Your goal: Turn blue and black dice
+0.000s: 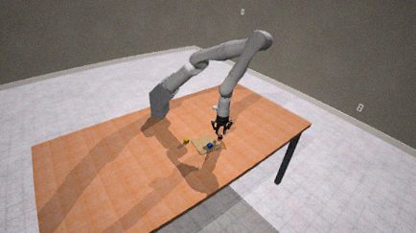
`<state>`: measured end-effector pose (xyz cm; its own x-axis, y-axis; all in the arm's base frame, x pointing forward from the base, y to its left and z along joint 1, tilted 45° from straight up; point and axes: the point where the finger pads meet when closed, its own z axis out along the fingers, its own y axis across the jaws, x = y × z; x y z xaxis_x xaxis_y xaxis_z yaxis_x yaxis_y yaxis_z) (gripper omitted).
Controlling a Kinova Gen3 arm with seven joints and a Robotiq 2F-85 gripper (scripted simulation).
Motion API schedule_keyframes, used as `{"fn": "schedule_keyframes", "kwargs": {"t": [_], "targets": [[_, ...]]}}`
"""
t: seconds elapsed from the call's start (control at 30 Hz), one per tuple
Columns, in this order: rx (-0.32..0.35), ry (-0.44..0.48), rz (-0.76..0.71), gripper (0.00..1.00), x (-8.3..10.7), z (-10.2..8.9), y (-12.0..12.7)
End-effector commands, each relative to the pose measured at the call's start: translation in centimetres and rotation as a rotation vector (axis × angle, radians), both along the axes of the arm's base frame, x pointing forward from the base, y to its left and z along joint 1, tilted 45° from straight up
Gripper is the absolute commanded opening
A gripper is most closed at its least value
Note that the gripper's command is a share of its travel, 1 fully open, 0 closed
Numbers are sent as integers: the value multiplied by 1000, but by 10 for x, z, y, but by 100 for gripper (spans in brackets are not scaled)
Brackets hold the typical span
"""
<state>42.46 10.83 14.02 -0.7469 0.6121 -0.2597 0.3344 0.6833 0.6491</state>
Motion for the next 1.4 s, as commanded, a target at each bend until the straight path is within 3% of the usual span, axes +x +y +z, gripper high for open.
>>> {"fn": "schedule_keyframes", "kwargs": {"t": [0.0, 0.63, 1.37], "targets": [[1, -4, 1, 41, 1, 1, 0], [1, -4, 1, 41, 2, 0, 1], [1, -4, 1, 41, 19, -21, 12]]}}
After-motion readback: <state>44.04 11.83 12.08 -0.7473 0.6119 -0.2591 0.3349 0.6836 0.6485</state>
